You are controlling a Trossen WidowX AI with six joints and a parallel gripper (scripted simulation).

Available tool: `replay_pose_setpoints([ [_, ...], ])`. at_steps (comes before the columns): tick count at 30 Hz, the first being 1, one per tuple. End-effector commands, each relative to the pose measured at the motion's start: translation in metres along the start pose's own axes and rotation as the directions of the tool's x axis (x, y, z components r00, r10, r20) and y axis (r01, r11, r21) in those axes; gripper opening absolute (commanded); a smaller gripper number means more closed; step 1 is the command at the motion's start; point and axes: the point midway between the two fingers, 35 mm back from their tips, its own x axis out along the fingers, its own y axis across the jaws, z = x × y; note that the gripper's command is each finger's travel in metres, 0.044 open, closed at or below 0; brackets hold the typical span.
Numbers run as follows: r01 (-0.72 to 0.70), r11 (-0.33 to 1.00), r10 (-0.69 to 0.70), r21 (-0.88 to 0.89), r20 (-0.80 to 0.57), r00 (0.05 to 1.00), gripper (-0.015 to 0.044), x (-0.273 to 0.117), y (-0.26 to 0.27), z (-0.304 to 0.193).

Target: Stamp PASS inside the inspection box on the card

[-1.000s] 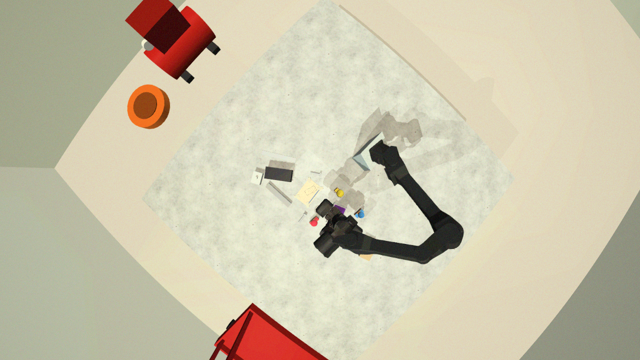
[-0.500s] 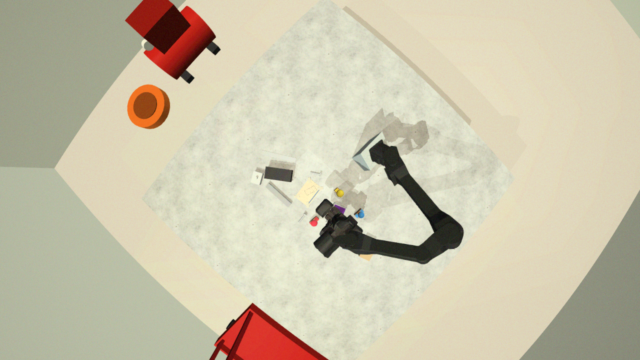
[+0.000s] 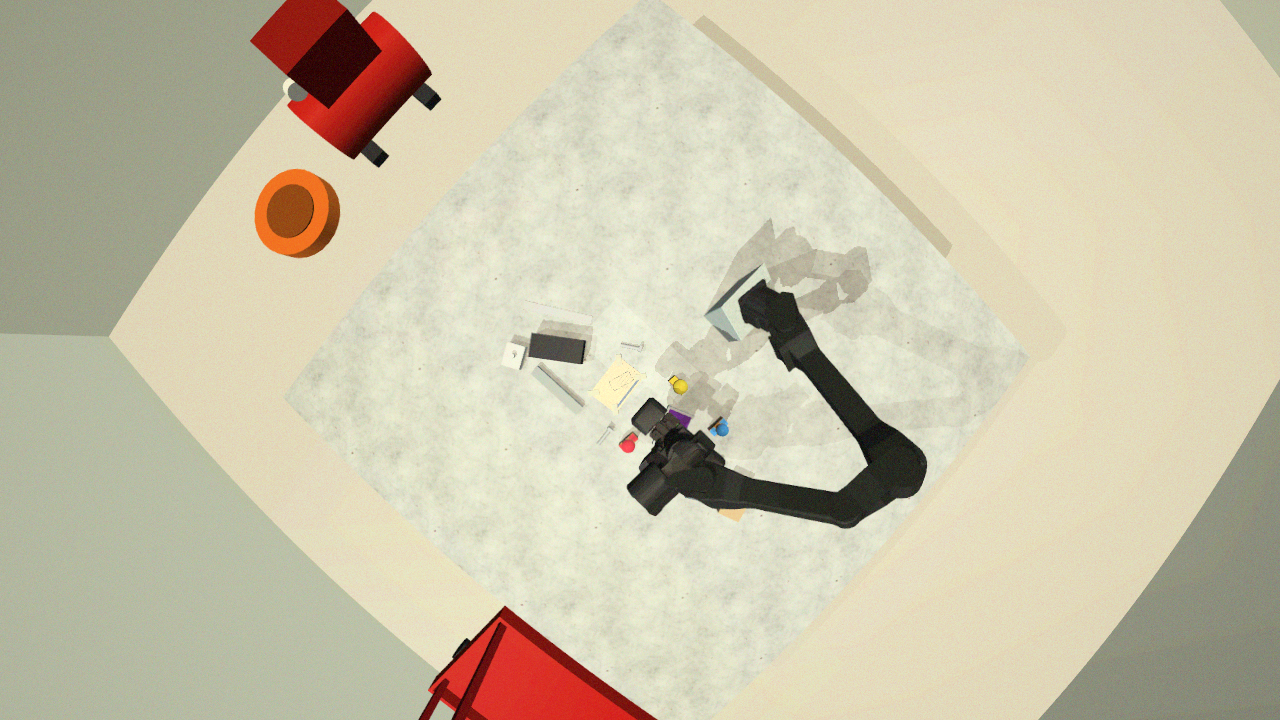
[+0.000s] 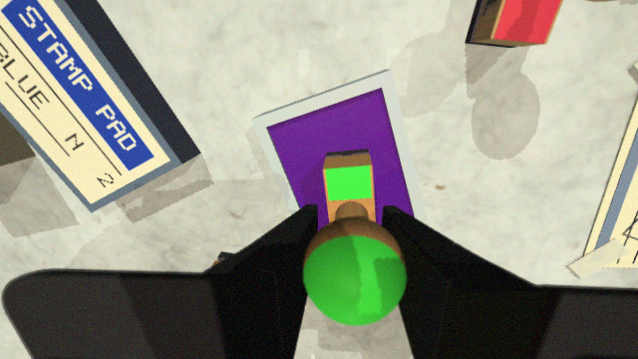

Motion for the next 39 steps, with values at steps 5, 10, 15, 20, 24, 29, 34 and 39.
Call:
replay_pose_setpoints([
  [5, -0.003, 1.0, 0.003, 0.001, -0.001, 1.0, 0.0, -0.004, 0.001, 0.0],
  [10, -0.003, 1.0, 0.003, 0.001, -0.001, 1.0, 0.0, -0.006, 0.001, 0.0],
  [15, -0.002, 1.0, 0.002, 0.001, -0.001, 1.0, 0.0, -0.009, 0.001, 0.0],
  [20, -0.001, 1.0, 0.001, 0.001, -0.001, 1.0, 0.0, -0.016, 0.001, 0.001],
  [24, 0.0, 1.0, 0.0, 0.001, -0.001, 1.0, 0.0, -0.023, 0.0, 0.001],
  [29, 0.0, 1.0, 0.0, 0.001, -0.001, 1.0, 0.0, -0.031, 0.0, 0.001],
  [34, 0.0, 1.0, 0.0, 0.001, -0.001, 1.0, 0.0, -0.039, 0.001, 0.001],
  [39, 0.0, 1.0, 0.0, 0.001, -0.001, 1.0, 0.0, -0.047, 0.001, 0.001],
])
